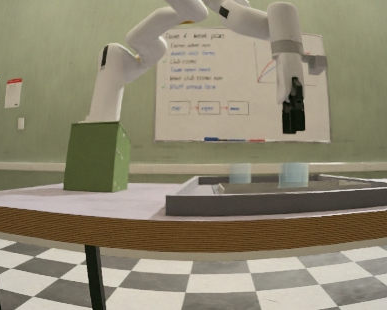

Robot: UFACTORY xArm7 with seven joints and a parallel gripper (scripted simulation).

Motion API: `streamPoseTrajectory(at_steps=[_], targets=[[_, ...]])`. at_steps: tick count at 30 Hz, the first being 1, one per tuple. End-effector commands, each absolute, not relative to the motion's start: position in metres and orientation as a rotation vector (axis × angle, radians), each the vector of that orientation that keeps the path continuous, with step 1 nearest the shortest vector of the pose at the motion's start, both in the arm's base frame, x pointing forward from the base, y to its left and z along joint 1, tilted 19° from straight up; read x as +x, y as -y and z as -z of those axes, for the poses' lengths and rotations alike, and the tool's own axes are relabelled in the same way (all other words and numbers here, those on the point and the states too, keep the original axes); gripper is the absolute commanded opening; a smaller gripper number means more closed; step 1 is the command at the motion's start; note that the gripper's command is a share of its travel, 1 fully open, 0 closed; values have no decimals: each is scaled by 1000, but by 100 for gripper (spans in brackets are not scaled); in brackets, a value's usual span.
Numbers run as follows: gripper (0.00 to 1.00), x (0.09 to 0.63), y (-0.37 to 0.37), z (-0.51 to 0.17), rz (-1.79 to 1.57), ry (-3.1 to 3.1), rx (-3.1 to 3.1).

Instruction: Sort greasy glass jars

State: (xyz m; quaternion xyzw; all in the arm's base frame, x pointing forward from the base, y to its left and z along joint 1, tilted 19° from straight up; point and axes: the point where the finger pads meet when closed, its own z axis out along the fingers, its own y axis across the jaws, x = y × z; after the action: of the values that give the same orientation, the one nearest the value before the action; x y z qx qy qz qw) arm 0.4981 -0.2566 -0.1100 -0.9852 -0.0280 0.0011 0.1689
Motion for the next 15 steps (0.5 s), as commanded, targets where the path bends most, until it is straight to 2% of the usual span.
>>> streamPoseTrajectory(at_steps=[1, 15], targets=[[100, 499, 260, 102, 2, 79, -2804], [100, 502, 245, 96, 2, 79, -2804]])
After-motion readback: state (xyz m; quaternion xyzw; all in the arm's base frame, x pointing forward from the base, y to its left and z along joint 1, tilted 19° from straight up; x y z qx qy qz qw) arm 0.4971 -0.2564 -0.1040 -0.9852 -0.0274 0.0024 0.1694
